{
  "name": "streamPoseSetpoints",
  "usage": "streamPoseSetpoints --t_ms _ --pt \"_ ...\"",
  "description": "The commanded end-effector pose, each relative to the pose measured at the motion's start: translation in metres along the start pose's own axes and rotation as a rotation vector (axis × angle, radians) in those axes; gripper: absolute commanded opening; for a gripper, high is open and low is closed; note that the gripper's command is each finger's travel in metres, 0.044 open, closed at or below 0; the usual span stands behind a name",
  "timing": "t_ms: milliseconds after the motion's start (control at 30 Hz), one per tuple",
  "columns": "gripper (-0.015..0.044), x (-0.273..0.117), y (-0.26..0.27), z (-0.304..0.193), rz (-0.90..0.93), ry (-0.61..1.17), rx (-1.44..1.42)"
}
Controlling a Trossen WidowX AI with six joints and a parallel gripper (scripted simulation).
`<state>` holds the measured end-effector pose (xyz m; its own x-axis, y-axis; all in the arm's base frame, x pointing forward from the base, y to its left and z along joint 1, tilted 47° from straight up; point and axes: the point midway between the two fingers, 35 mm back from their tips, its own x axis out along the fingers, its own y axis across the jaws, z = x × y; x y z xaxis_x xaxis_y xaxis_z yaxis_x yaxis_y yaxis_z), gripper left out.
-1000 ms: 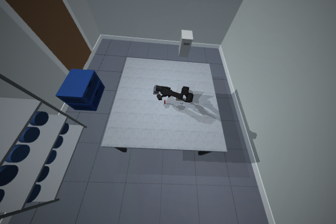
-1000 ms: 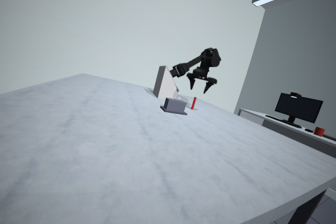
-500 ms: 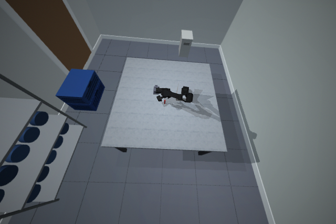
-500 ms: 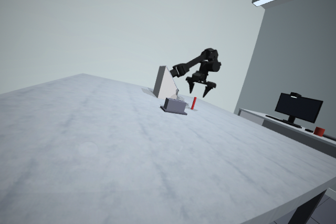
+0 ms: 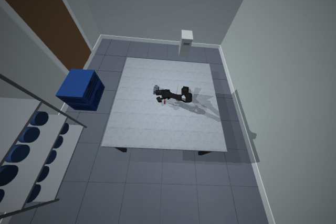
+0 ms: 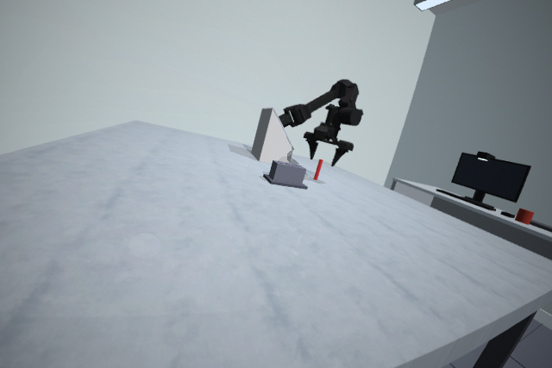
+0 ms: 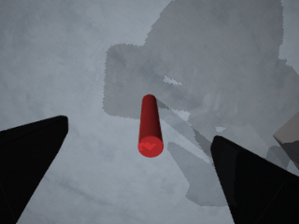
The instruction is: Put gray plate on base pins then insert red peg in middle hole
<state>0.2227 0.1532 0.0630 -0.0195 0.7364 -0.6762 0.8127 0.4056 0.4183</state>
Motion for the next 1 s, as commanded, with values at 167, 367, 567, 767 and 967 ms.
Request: streamPoseSetpoints --t_ms 167,367,567,767,967 --pt "0.0440 0.017 -0.004 0.000 -0.009 0.003 0.012" --pt "0.0440 0.026 -0.005 -0.001 -0.008 0.005 0.012" --pt "0.0361 0.028 -0.005 -0.002 -0.007 0.006 0.012" --pt "0.0204 0.028 -0.005 -0.002 -0.007 0.006 0.012" --pt "0.0046 0.028 -0.005 -0.002 -0.007 0.006 0.012"
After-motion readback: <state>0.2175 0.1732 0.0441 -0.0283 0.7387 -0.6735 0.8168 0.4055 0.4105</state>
